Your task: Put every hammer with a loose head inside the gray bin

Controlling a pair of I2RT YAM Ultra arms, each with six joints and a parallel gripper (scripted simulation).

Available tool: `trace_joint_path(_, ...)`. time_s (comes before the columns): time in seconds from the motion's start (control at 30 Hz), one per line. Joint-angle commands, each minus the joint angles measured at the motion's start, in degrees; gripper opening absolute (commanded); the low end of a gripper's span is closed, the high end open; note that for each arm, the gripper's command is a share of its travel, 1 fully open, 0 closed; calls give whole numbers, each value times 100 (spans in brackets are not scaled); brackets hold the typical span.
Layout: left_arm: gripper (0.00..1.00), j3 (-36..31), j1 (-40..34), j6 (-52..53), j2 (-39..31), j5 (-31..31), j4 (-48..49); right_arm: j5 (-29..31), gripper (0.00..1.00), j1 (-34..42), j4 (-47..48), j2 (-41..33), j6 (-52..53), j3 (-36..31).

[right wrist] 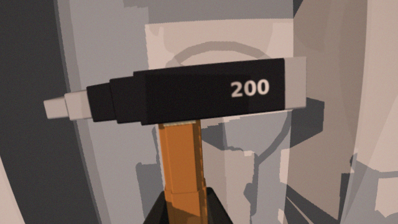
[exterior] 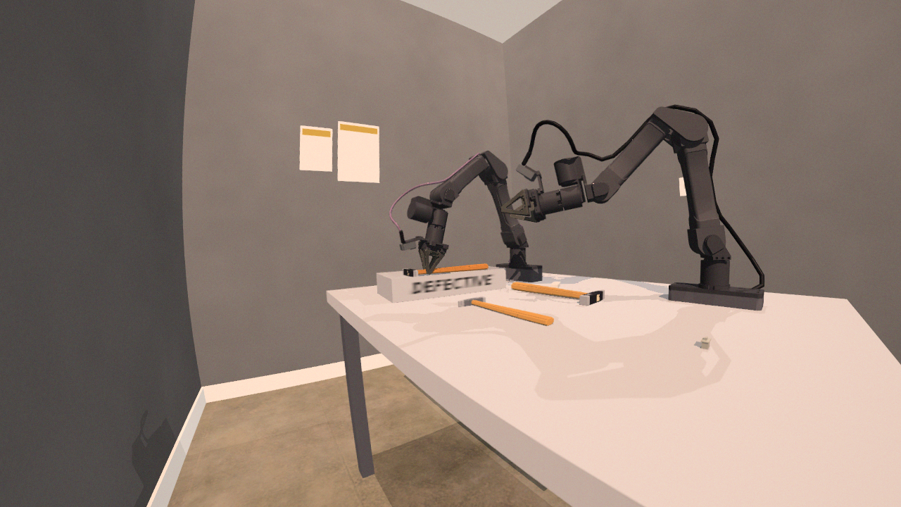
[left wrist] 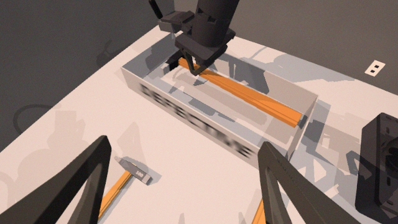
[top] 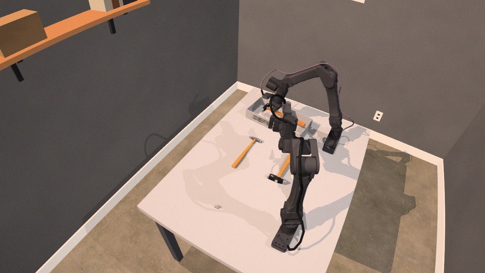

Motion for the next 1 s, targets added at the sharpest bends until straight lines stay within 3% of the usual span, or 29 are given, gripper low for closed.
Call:
trace_joint_path(0.0, 100, 164, -4, 11, -67, 2, 28, 77, 12, 78, 378, -10, 54, -95)
trace_joint_path(0.37, 100, 164, -4, 11, -67, 2, 28, 89, 12, 93, 1084, 241, 61, -545)
trace_joint_path(0.97, 100, 164, -4, 11, -67, 2, 28, 91, 12, 94, 1123, 211, 57, -569)
